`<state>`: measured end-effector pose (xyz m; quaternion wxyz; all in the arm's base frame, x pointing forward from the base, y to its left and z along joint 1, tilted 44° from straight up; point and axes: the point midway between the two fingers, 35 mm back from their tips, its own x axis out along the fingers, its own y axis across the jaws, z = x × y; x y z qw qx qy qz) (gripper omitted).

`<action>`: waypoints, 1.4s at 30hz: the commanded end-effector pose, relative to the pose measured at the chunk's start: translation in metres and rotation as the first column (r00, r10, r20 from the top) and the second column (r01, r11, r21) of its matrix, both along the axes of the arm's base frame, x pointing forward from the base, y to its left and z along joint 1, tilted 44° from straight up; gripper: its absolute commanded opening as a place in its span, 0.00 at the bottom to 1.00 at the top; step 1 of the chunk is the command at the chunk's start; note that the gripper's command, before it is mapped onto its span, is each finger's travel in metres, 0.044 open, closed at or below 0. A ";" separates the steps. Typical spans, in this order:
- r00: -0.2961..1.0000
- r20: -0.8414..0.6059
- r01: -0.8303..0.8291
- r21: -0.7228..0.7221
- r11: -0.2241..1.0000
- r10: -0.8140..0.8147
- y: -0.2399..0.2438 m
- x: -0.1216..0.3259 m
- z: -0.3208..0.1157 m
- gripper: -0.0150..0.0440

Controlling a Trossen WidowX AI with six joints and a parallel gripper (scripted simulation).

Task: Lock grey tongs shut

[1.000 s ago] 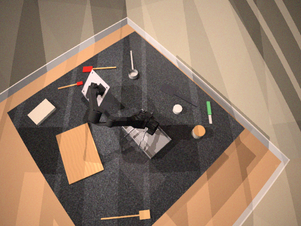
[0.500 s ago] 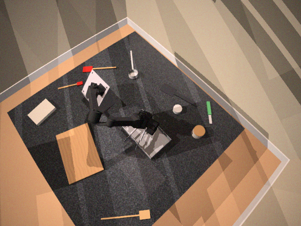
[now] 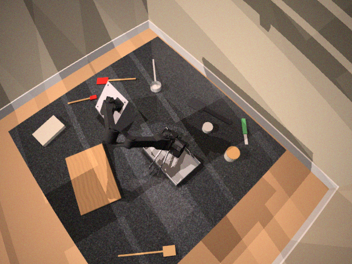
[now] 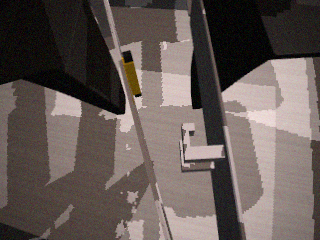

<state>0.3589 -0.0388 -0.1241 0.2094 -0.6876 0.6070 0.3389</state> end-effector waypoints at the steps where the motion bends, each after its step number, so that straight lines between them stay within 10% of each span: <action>1: 1.000 0.002 0.003 -0.001 1.000 -0.003 -0.001 0.000 0.000 0.49; 20: 1.000 0.002 0.003 -0.001 1.000 -0.003 -0.001 0.000 0.000 0.28; 26: 1.000 0.002 0.003 -0.001 1.000 -0.003 -0.001 0.000 0.000 0.01; 42: 1.000 -0.012 0.000 0.000 1.000 0.000 0.089 -0.002 0.091 0.00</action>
